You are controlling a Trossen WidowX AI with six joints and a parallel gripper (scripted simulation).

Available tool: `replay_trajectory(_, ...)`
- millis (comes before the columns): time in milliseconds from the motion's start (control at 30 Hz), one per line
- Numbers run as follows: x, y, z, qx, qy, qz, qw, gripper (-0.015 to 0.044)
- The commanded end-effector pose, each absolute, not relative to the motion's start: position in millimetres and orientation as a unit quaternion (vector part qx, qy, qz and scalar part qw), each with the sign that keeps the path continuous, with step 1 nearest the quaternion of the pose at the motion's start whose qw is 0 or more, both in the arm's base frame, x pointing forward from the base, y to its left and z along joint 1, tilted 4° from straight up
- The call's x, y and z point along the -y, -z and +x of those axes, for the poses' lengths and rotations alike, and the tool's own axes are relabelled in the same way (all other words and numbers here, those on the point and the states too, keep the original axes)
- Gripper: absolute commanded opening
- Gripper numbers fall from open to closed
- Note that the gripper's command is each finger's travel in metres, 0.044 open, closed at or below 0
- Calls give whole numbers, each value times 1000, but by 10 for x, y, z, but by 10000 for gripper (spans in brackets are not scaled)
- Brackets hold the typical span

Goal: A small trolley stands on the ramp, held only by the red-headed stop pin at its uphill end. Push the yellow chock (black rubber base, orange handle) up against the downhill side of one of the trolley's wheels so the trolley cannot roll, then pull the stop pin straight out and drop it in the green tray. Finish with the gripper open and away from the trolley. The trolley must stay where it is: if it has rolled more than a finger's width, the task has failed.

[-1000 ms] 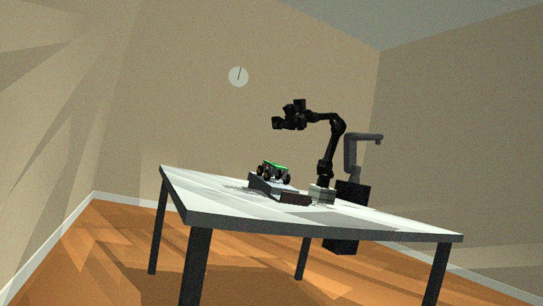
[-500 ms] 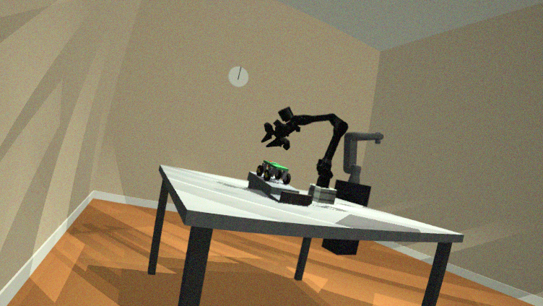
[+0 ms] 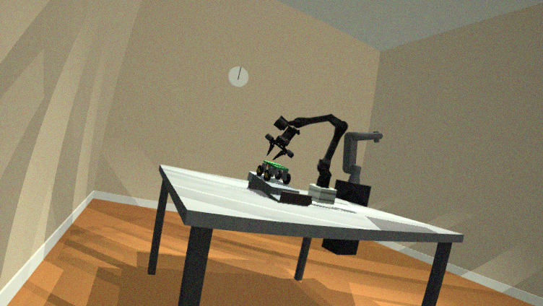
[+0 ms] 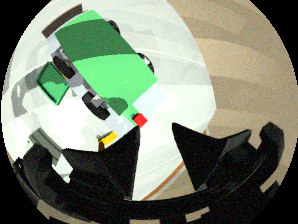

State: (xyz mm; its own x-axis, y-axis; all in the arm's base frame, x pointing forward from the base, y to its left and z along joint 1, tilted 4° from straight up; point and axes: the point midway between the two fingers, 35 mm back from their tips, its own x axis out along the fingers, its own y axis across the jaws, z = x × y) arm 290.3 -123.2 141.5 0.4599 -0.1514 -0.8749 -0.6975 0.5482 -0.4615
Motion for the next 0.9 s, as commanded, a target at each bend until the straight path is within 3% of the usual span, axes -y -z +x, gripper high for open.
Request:
replay_trajectory(0, 1353, -1248, 2675, -516, -225, -450, 693, 190)
replay_trajectory(433, 1538, -742, 1709, -551, -414, -409, 599, 190)
replay_trajectory(867, 1529, -406, 1717, -550, -416, -408, 598, 190)
